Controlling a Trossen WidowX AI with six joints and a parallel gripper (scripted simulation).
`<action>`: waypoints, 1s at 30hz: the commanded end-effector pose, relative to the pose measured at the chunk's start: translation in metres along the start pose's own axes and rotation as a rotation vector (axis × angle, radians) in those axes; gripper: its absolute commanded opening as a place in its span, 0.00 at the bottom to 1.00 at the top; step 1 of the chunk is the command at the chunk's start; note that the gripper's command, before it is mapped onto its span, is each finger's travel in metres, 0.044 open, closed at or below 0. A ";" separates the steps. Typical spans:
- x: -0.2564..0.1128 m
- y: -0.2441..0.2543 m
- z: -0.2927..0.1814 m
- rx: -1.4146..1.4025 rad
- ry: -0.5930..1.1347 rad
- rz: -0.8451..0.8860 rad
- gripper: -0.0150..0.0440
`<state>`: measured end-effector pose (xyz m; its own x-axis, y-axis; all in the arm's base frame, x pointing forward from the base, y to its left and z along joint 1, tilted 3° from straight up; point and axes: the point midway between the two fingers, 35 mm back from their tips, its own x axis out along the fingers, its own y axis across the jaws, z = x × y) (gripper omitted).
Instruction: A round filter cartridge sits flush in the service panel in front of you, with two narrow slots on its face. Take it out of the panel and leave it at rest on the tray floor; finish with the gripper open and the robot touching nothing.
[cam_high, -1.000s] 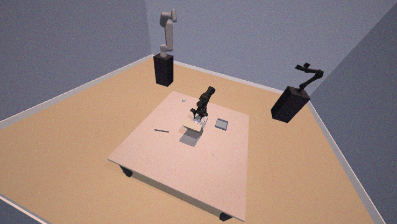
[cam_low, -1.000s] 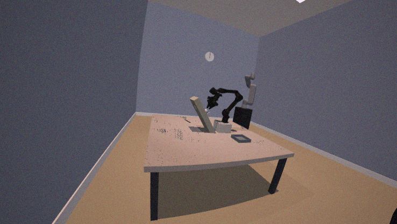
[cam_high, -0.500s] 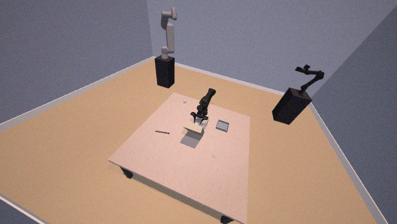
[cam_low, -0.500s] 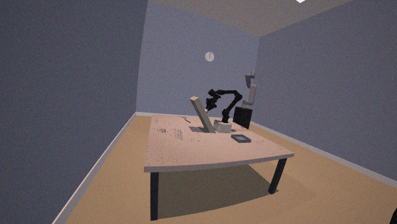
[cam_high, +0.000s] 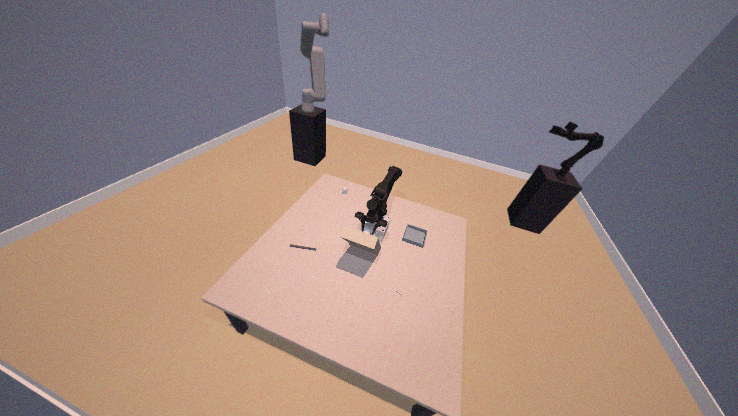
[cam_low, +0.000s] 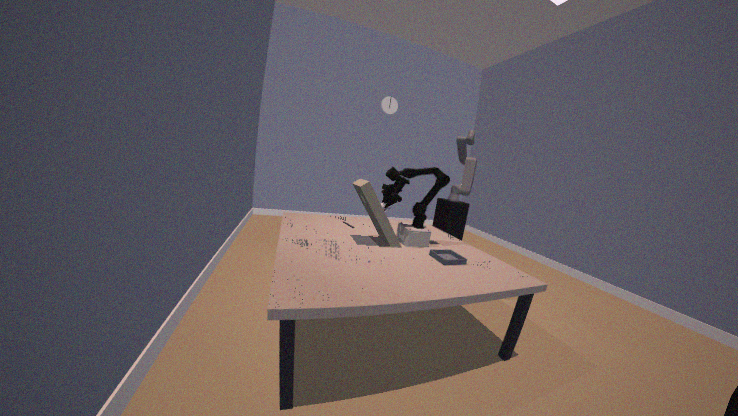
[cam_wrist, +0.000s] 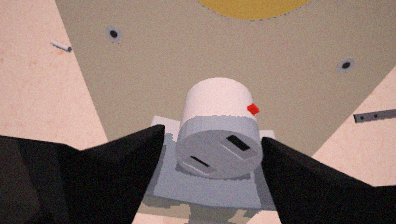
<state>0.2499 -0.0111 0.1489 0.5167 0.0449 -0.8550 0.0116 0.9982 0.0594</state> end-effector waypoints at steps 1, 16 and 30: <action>-0.001 0.000 0.000 0.000 -0.001 0.000 0.68; -0.002 0.000 0.002 0.000 -0.001 -0.001 0.34; -0.024 -0.002 0.025 0.001 -0.001 -0.009 0.25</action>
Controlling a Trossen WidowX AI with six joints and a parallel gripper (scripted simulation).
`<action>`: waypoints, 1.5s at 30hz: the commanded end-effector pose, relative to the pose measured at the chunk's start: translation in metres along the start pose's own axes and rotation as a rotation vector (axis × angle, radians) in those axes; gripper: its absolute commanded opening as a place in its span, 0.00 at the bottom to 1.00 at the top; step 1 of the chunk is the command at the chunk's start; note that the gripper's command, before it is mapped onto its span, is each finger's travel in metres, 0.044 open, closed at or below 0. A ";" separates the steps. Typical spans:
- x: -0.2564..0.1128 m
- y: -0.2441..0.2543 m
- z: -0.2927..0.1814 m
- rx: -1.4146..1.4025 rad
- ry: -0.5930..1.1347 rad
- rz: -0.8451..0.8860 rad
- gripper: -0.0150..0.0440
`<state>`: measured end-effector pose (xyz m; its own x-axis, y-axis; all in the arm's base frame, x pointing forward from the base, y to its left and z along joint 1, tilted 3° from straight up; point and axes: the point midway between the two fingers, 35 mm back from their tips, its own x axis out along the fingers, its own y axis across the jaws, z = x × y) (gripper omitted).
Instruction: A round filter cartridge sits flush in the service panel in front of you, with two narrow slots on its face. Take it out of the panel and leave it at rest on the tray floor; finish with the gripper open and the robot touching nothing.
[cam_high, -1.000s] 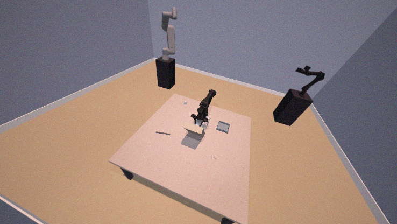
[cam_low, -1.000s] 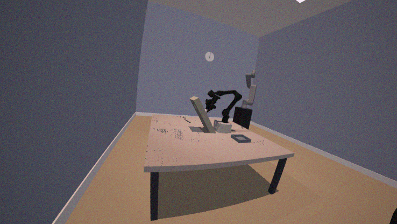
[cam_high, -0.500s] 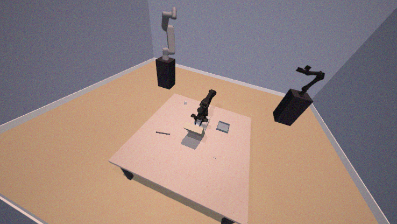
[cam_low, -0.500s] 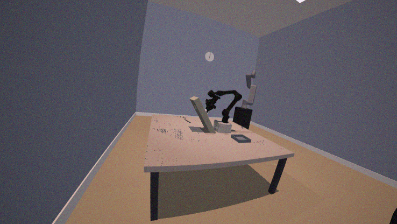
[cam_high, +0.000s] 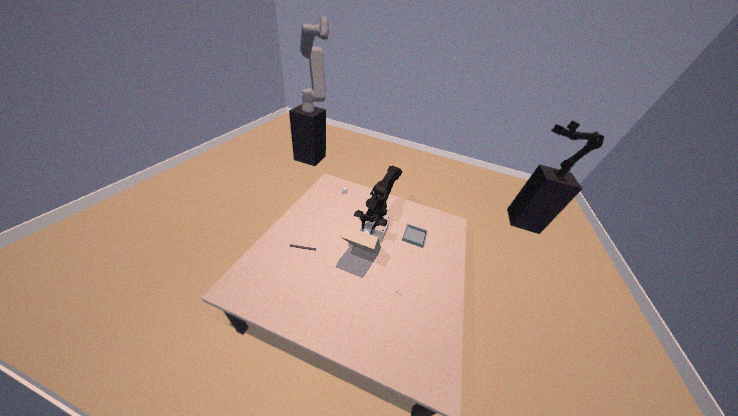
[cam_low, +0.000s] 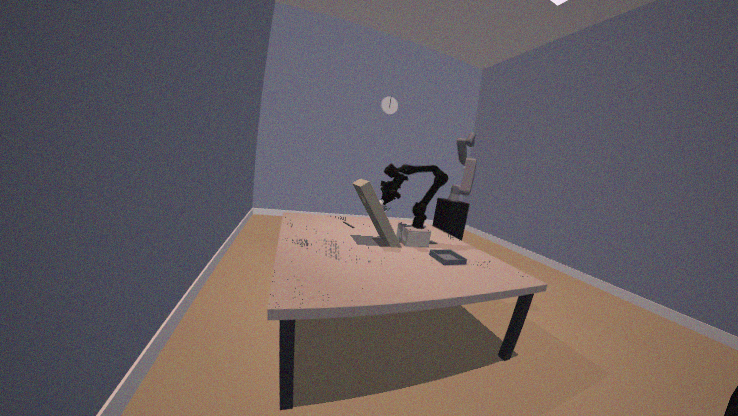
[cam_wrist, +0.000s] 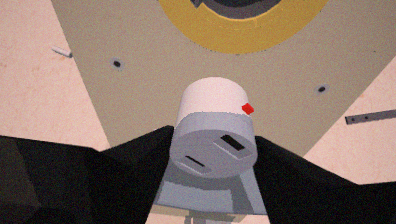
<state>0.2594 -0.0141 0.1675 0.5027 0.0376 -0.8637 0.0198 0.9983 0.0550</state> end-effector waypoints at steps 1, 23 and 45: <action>-0.018 0.000 0.008 -0.004 -0.017 -0.001 0.25; -0.087 0.014 0.008 -0.002 -0.004 0.000 0.25; -0.078 0.073 0.008 0.001 -0.005 0.005 0.25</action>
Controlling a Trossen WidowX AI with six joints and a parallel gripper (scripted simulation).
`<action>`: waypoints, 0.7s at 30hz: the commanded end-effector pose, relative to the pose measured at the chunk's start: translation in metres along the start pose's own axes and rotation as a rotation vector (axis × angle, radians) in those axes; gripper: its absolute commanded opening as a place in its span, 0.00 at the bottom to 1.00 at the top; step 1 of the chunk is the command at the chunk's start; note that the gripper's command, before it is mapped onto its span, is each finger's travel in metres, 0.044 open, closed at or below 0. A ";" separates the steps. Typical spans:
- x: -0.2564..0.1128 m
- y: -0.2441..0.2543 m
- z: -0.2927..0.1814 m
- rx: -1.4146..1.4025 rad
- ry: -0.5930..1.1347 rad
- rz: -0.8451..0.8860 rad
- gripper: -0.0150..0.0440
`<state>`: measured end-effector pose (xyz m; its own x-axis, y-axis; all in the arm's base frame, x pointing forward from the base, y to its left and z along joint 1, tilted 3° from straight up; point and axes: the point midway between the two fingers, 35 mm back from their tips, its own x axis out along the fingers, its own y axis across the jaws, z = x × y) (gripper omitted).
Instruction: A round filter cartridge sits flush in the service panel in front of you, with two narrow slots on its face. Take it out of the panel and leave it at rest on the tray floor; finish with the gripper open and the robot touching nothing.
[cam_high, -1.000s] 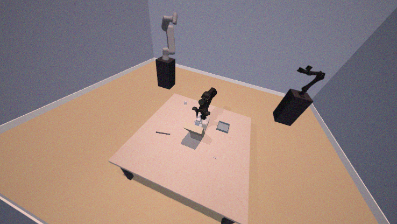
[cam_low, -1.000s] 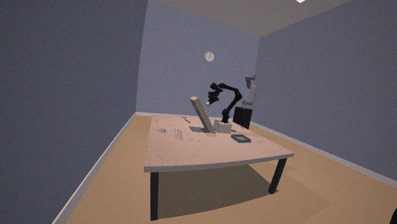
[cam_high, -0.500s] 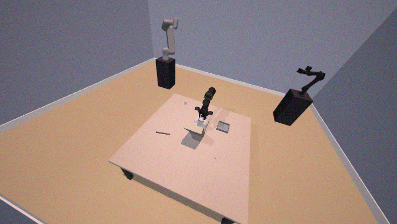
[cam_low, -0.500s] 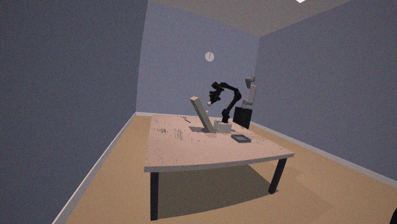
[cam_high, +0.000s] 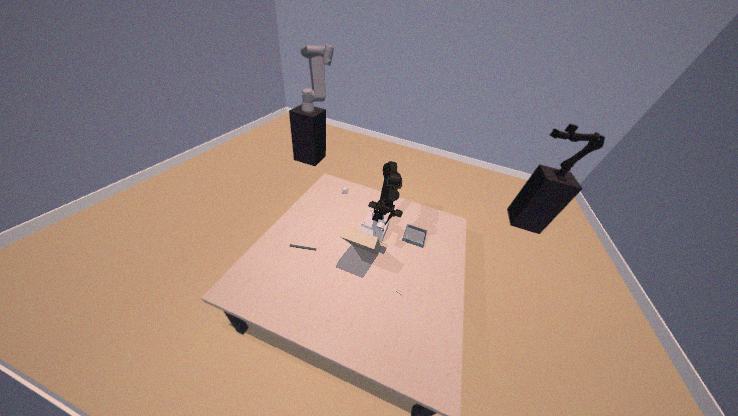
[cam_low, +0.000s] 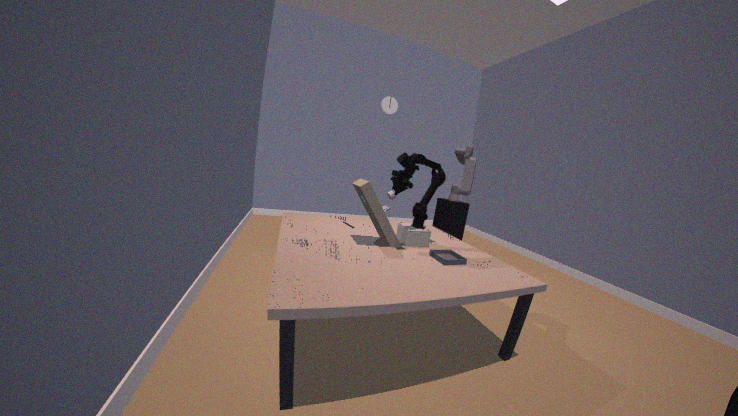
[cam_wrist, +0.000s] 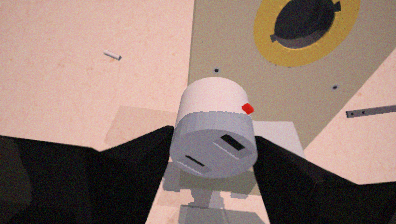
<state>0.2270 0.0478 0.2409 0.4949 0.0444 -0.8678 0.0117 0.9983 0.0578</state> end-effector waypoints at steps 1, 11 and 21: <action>0.000 0.011 0.001 0.007 -0.015 -0.001 0.25; 0.003 0.036 -0.009 -0.125 -0.004 0.072 0.25; 0.005 0.080 -0.029 -0.353 -0.005 0.202 0.25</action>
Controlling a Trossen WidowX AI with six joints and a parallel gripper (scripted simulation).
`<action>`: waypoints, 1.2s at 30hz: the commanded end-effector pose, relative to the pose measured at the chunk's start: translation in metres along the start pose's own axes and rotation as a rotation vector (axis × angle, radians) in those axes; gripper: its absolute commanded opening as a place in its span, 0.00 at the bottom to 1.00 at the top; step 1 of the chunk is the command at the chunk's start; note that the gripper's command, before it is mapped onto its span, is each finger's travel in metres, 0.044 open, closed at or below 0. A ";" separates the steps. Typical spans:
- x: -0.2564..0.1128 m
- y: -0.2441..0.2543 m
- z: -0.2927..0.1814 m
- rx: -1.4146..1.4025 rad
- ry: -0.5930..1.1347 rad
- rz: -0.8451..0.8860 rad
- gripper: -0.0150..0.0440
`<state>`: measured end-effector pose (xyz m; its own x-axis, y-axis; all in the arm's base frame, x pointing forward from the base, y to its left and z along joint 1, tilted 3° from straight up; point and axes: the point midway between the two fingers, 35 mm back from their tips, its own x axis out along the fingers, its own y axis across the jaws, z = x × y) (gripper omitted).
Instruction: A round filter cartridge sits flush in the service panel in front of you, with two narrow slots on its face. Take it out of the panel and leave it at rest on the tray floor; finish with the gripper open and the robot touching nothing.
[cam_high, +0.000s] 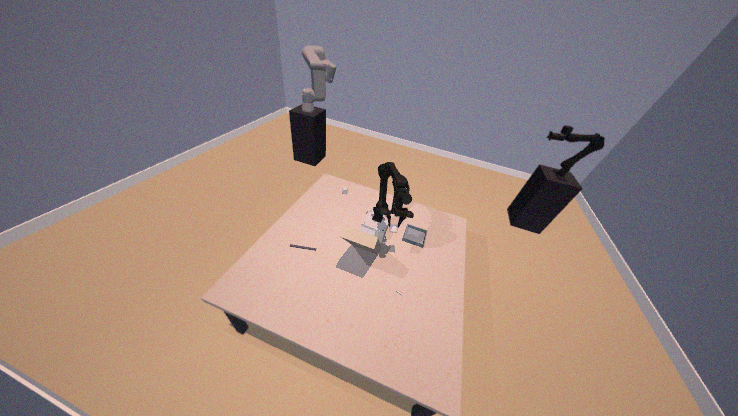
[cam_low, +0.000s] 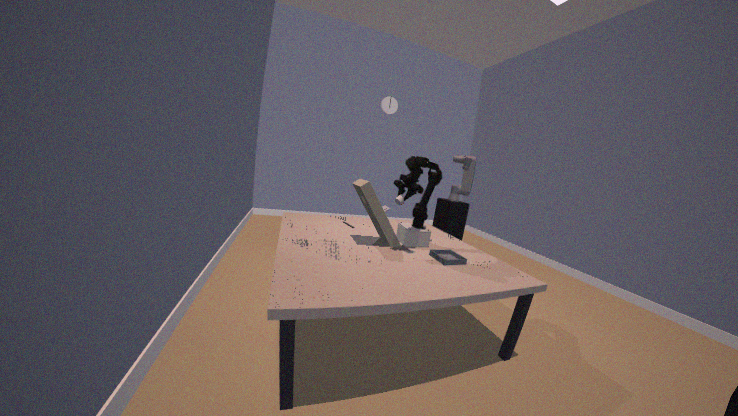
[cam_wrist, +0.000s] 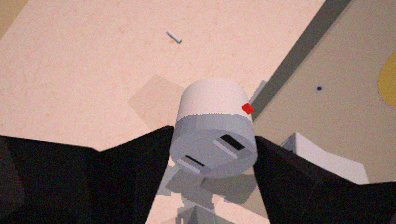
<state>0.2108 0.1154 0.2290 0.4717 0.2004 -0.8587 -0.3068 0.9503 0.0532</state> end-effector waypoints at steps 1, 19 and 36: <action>0.002 0.019 -0.004 -0.094 -0.005 0.056 0.25; 0.004 0.099 -0.040 -0.503 -0.019 0.294 0.25; 0.005 0.142 -0.074 -0.726 -0.031 0.429 0.25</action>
<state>0.1153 0.2274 0.2011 0.2306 0.5170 -0.8243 -0.8981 0.4392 0.0243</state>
